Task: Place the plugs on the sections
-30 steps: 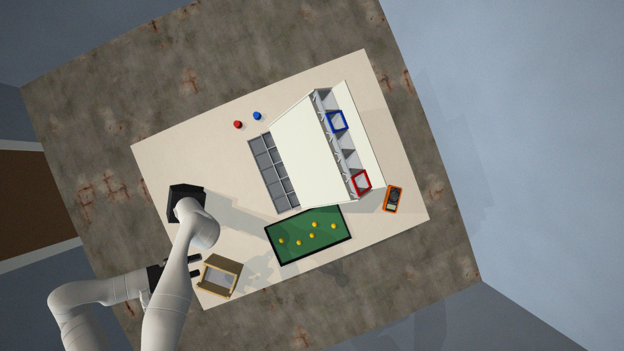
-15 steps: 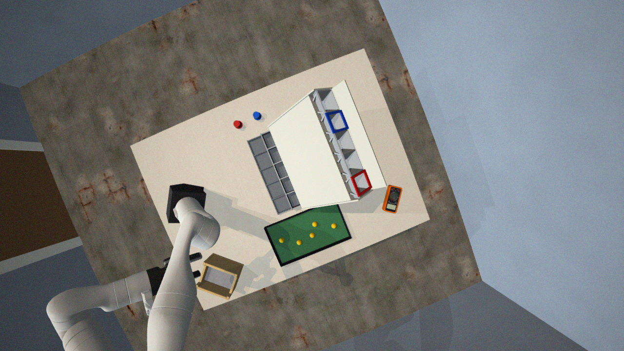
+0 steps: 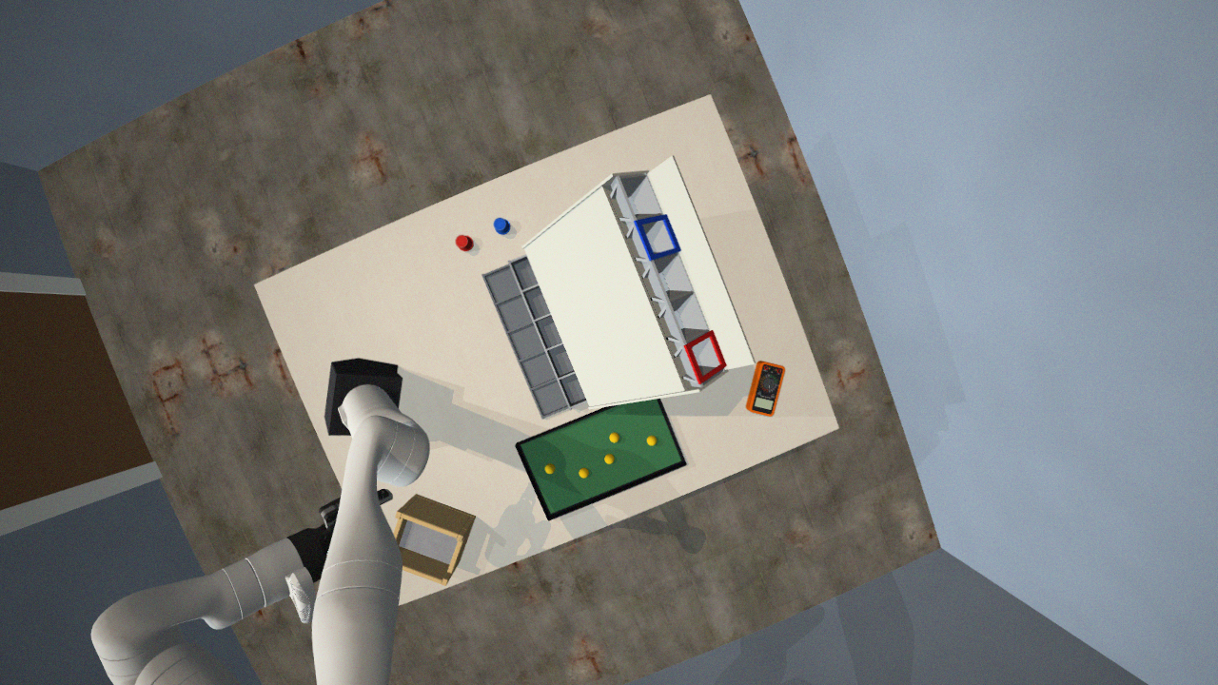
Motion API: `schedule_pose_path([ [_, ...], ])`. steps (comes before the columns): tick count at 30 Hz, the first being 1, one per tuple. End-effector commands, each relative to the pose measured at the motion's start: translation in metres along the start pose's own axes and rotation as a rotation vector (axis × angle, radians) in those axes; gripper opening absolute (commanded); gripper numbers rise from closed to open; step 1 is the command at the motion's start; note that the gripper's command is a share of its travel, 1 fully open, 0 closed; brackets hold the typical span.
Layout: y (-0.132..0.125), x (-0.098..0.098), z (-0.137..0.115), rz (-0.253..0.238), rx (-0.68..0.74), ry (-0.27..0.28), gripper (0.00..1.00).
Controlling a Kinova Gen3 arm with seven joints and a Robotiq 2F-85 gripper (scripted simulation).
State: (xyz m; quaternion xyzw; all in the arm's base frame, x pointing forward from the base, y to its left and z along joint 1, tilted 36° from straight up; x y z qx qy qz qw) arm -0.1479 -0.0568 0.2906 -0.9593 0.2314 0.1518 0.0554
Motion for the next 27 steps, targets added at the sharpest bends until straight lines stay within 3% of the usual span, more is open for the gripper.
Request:
schedule_pose_path([
  [1,0.000,0.002,-0.018,-0.008,-0.195,-0.200,1.00],
  [8,-0.001,0.003,-0.021,-0.009,-0.221,-0.227,1.00],
  [9,-0.002,0.003,-0.025,-0.016,-0.287,-0.289,1.00],
  [21,-0.006,0.007,-0.036,-0.024,-0.417,-0.421,1.00],
  [25,-0.006,0.007,-0.036,-0.024,-0.420,-0.425,1.00],
  [26,-0.006,0.008,-0.039,-0.024,-0.471,-0.471,1.00],
  [27,-0.007,0.009,-0.039,-0.025,-0.481,-0.482,1.00],
])
Point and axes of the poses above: the point where the finger pads meet when closed, its own x axis out along the fingers, its own y axis across the jaws, z = x × y, the point moved 9 cm from there along -x, back along the fingers, and after that the axes turned 14 degrees about -x, right-handed, at the moved point
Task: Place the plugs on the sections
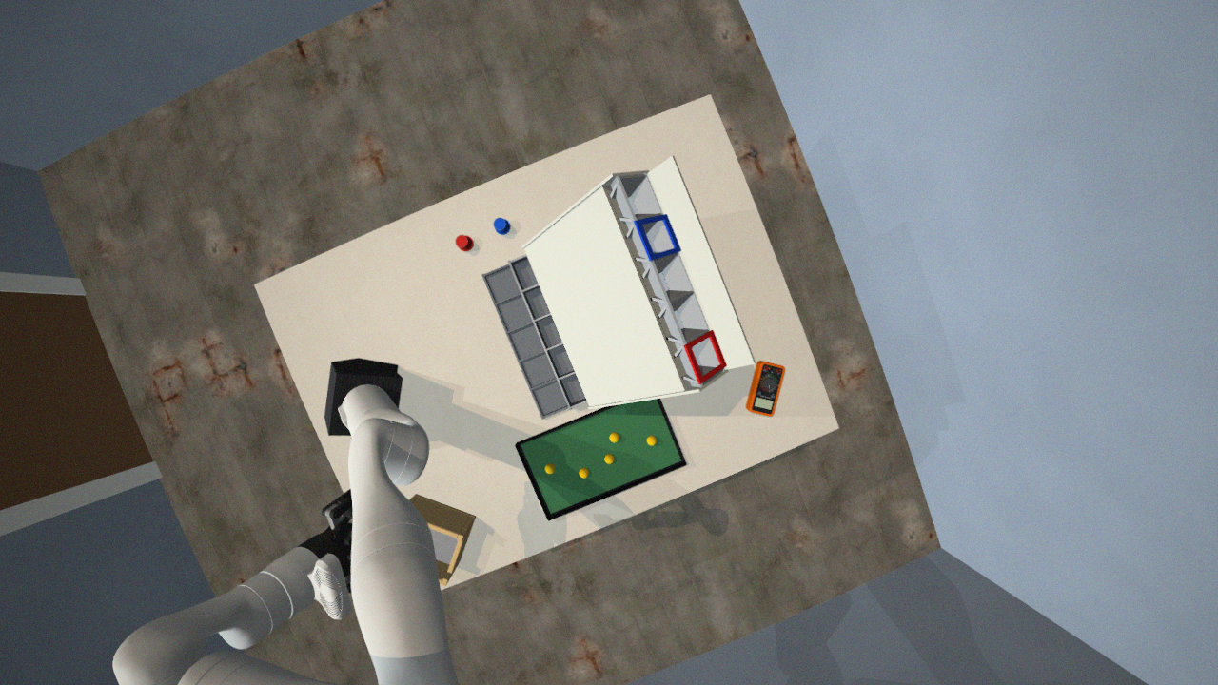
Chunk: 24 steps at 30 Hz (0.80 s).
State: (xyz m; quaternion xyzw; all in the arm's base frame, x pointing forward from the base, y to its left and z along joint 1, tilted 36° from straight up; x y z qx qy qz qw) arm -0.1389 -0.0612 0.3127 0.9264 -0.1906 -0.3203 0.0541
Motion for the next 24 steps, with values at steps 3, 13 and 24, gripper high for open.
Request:
schedule_pose_path([
  [3,-0.001,0.002,-0.020,-0.017,-0.214,-0.222,1.00],
  [13,-0.003,0.004,-0.028,-0.026,-0.307,-0.318,1.00],
  [24,-0.002,0.005,-0.031,-0.029,-0.355,-0.369,1.00],
])
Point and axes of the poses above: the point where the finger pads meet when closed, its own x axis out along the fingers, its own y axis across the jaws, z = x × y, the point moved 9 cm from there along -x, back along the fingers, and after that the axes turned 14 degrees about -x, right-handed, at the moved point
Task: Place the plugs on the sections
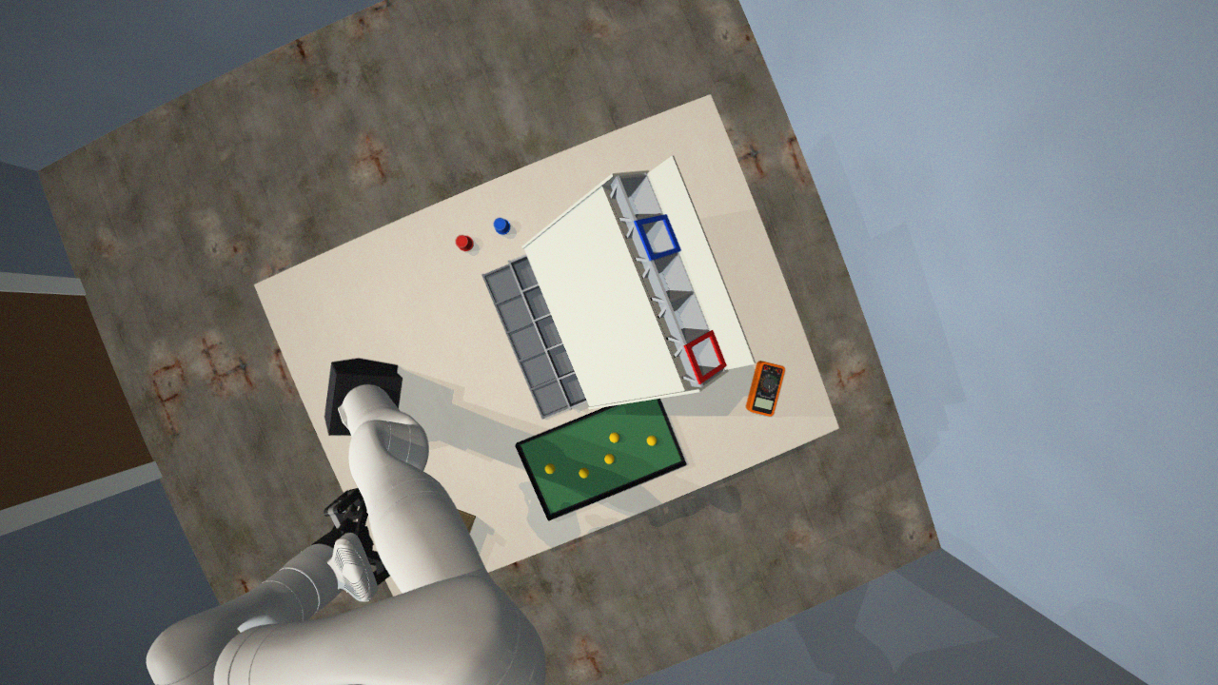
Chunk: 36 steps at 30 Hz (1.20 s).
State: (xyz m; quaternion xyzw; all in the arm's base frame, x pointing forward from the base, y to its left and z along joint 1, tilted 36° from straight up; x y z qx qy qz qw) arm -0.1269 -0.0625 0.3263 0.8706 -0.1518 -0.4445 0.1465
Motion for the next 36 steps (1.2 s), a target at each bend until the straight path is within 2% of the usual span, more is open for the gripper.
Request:
schedule_pose_path([
  [1,0.0012,0.0008,-0.0133,-0.029,-0.108,-0.138,1.00],
  [25,0.0025,0.0007,-0.0120,-0.031,-0.108,-0.139,1.00],
  [26,0.0047,0.0005,-0.0122,-0.023,-0.114,-0.133,0.50],
  [36,0.0047,0.0005,-0.0122,-0.023,-0.114,-0.133,0.50],
])
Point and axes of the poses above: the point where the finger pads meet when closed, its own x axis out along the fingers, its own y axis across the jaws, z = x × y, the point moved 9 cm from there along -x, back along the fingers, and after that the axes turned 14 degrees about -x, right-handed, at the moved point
